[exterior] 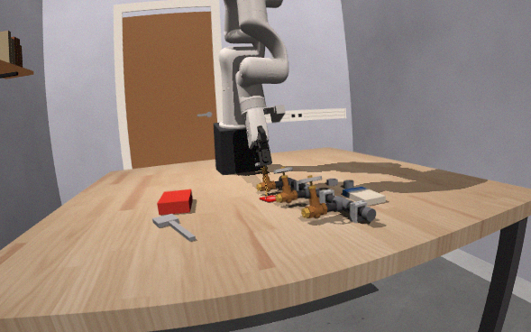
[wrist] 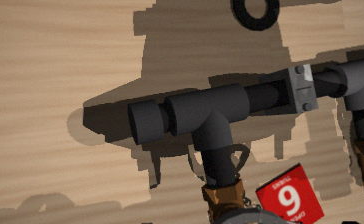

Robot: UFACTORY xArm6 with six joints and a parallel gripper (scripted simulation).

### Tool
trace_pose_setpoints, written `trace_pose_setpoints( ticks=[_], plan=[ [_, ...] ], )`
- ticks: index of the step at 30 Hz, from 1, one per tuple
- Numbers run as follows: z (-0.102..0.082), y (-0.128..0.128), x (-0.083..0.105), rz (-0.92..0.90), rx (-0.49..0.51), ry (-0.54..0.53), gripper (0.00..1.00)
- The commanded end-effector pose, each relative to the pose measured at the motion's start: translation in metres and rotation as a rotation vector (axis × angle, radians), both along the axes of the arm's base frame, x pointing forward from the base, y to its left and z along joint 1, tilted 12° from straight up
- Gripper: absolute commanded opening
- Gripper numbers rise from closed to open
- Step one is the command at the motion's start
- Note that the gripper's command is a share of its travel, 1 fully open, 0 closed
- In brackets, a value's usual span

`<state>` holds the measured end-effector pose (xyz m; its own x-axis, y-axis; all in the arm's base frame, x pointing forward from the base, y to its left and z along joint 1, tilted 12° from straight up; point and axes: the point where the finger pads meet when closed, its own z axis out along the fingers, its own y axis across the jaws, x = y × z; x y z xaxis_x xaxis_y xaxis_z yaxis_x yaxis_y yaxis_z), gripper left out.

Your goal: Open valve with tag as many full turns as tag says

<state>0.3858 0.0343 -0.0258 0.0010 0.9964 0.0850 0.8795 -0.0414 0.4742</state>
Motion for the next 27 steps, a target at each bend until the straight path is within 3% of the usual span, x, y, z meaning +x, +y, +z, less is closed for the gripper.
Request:
trace_pose_setpoints(
  ticks=[1,18,27],
  plan=[
    [0.0007,0.0001,0.0007,0.0,0.0,-0.002,1.0],
    [0.0007,0.0001,0.0007,-0.145,0.079,0.011,1.0],
    [0.0007,0.0001,0.0007,-0.545,0.297,0.045,1.0]
  ],
)
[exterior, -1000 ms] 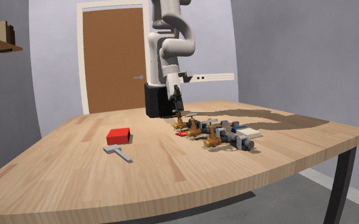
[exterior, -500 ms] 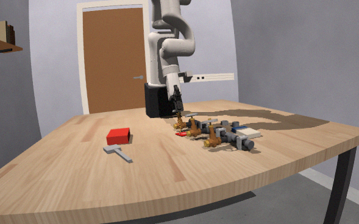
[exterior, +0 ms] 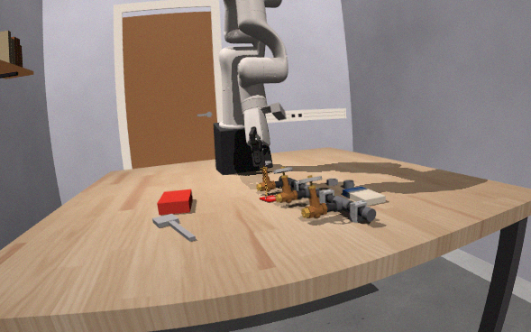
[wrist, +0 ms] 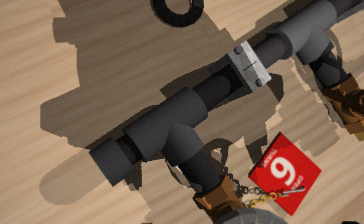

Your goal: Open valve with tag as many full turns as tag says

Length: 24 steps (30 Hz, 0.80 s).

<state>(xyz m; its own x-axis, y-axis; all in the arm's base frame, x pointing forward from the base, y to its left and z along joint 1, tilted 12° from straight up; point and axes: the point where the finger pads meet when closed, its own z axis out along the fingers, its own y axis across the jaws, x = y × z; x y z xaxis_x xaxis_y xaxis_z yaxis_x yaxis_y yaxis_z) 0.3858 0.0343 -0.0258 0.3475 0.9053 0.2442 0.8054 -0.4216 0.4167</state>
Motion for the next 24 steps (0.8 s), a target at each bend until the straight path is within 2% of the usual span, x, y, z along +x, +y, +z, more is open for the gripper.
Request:
trace_pose_setpoints(
  ticks=[1,6,8,9,12,23,24],
  plan=[
    [0.0007,0.0,0.0007,-0.234,0.152,0.02,1.0],
    [0.0007,0.0,0.0007,-0.467,0.265,0.034,1.0],
    [0.0007,0.0,0.0007,-0.467,0.265,0.034,1.0],
    [0.0007,0.0,0.0007,-0.595,0.339,0.044,1.0],
    [0.0007,0.0,0.0007,-0.697,0.378,0.048,1.0],
    [0.0007,0.0,0.0007,-1.221,0.618,0.075,1.0],
    [0.0007,0.0,0.0007,-1.221,0.618,0.075,1.0]
  ],
)
